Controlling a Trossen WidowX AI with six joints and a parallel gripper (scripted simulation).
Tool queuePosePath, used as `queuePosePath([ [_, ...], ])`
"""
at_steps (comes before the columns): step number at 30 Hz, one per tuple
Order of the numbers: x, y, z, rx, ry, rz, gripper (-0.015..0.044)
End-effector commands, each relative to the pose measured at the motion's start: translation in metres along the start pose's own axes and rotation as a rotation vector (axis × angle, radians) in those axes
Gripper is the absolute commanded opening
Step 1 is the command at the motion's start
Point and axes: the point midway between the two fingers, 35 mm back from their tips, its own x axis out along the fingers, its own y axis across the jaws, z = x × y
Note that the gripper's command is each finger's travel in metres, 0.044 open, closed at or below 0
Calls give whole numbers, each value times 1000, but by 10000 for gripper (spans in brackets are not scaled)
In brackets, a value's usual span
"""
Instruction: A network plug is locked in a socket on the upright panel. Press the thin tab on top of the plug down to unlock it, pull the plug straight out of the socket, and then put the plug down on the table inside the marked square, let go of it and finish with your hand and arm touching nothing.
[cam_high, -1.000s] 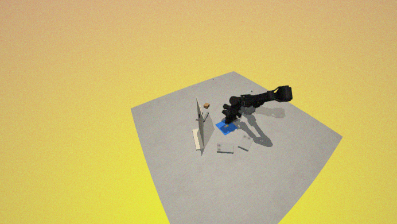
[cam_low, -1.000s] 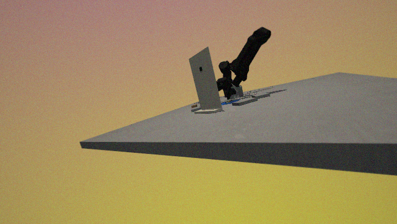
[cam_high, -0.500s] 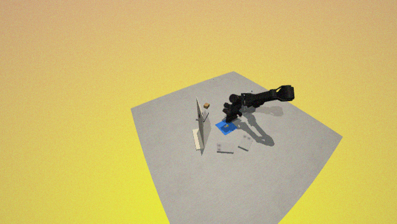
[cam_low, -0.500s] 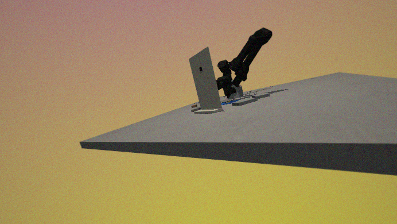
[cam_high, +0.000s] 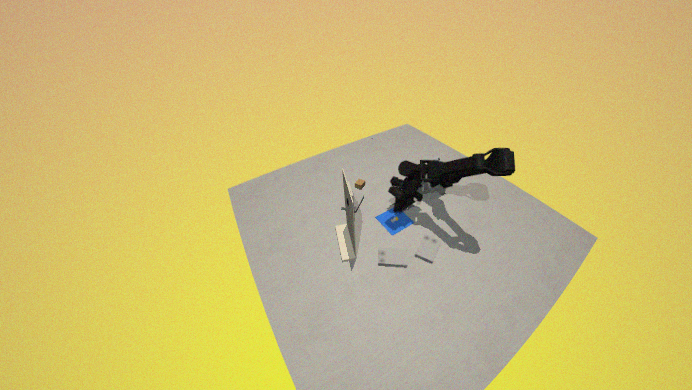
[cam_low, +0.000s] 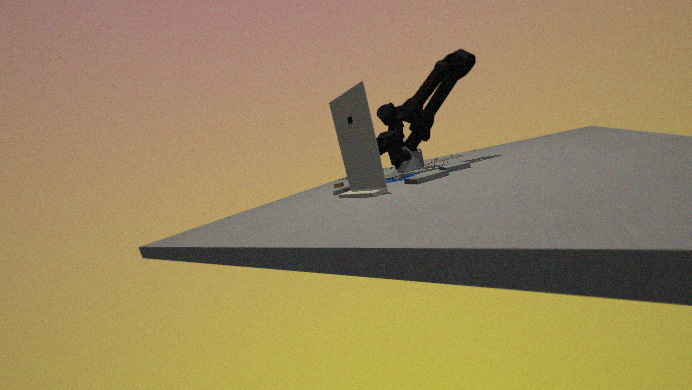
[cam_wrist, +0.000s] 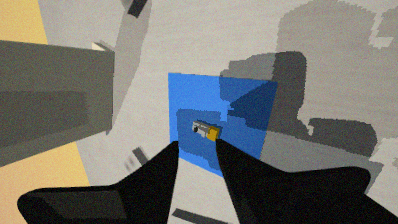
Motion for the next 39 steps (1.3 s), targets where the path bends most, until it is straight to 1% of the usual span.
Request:
queuePosePath([
  [1, -3, 6, 0, -16, 2, 6, 156],
  [39, -26, 23, 7, -17, -10, -3, 156],
])
